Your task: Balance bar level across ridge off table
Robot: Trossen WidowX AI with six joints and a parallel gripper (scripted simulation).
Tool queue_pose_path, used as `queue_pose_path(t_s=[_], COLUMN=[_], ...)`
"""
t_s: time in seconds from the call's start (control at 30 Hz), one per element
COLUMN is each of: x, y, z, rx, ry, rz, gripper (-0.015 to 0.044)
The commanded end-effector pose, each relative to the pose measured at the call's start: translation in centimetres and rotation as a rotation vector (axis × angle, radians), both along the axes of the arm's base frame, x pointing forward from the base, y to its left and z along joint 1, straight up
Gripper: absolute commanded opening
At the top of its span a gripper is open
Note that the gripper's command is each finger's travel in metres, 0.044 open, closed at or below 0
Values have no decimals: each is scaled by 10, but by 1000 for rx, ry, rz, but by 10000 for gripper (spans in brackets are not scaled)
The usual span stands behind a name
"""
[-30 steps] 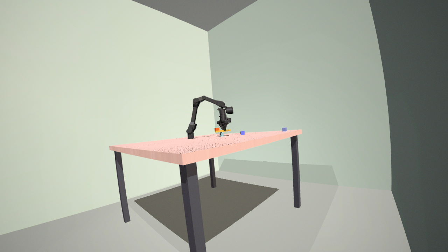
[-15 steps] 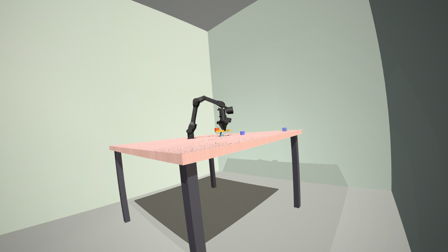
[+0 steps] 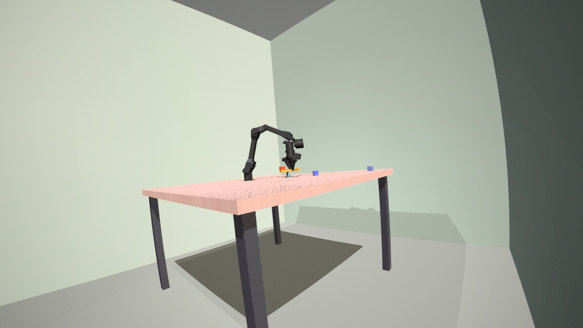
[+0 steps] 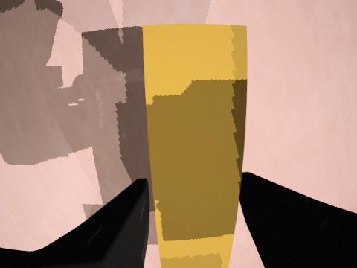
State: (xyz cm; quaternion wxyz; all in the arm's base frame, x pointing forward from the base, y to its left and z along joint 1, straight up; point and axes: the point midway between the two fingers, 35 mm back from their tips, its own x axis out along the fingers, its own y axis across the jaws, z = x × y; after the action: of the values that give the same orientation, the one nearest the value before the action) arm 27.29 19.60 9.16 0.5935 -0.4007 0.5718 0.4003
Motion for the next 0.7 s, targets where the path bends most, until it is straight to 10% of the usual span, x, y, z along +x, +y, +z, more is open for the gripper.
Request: queue_pose_path(t_s=[0.0, 0.27, 0.67], x=[0, 0, -2], y=[0, 0, -1], z=[0, 0, 98], rx=[0, 0, 0], ry=[0, 0, 0], rz=[0, 0, 0], gripper=[237, 440, 440])
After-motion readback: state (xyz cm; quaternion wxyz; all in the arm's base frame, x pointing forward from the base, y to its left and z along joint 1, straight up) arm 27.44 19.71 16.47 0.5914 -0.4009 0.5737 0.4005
